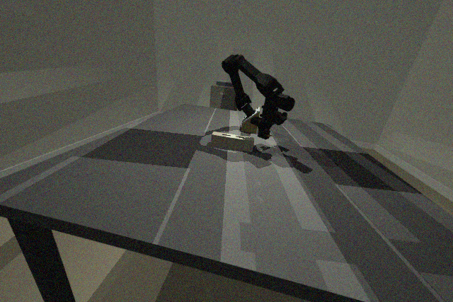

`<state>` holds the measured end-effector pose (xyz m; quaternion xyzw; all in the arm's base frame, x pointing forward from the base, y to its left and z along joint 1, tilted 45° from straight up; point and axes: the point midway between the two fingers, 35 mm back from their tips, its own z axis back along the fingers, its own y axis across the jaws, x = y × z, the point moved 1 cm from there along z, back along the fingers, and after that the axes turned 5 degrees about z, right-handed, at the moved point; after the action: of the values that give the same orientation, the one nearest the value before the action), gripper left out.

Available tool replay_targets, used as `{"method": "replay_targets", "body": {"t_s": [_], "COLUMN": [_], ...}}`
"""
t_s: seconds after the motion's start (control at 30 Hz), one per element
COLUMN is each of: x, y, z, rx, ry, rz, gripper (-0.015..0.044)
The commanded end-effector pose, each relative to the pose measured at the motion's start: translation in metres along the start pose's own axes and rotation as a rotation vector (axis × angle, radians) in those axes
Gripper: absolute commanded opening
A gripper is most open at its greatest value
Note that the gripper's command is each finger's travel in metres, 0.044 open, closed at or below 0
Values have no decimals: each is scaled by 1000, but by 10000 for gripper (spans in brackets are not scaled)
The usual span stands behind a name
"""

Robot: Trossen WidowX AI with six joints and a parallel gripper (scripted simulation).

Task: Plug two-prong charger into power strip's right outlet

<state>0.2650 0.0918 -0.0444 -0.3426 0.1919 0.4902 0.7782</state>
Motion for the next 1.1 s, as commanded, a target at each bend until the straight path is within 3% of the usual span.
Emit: {"method": "replay_targets", "body": {"t_s": [0.0,1.07], "x": [-7,-69], "y": [-5,-34], "z": [-1,-16], "rx": [-3,25], "ry": [-5,-23], "rz": [-39,-349], "gripper": [0,0]}}
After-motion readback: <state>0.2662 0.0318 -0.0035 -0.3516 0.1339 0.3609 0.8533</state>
